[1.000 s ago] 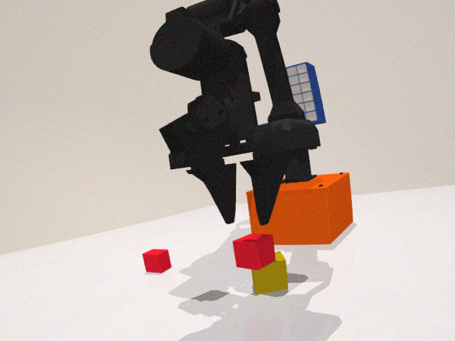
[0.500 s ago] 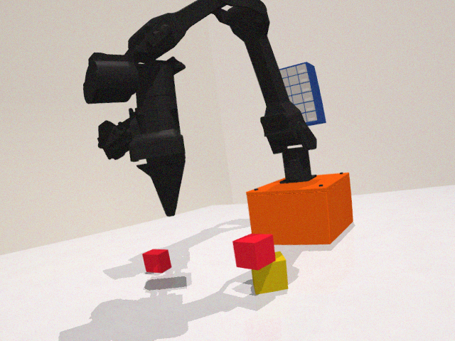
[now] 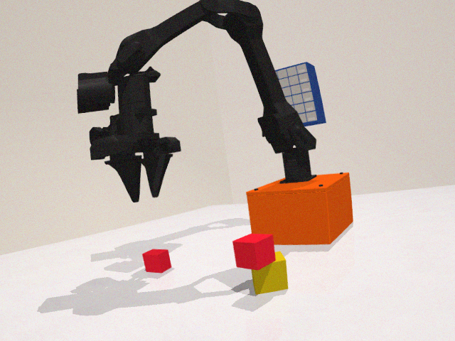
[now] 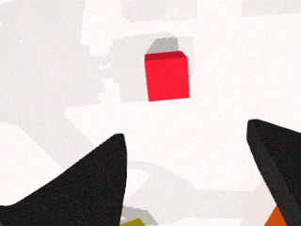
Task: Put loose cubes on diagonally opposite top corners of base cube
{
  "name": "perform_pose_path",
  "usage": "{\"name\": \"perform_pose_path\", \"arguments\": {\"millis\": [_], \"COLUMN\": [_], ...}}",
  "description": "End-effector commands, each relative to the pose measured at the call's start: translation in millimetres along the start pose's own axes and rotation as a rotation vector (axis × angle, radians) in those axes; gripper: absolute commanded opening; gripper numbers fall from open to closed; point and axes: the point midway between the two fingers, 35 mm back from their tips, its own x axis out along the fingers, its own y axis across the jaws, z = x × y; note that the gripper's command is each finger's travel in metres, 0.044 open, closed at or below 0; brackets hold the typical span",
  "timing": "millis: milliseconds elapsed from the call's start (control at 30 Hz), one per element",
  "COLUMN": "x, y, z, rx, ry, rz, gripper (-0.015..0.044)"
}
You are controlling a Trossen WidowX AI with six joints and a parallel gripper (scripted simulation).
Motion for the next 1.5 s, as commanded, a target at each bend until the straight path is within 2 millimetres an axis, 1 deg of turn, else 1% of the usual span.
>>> {"name": "perform_pose_path", "arguments": {"millis": [0,67,100,133,300,433,633,1233,1333,1467], "x": [15,40,51,56,59,73,75,104,106,106], "y": [2,2,2,1,1,1,1,1,1,1], "z": [2,1,1,1,0,0,0,0,0,0], "rx": [0.012,0.012,0.012,0.012,0.012,0.012,0.012,0.012,0.012,0.012], "ry": [0.000,0.000,0.000,0.000,0.000,0.000,0.000,0.000,0.000,0.000], "rz": [0.010,0.010,0.010,0.010,0.010,0.010,0.010,0.010,0.010,0.010], "gripper": [0.0265,0.0265,0.0265,0.0265,0.0265,0.0265,0.0265,0.0265,0.0265,0.0160]}}
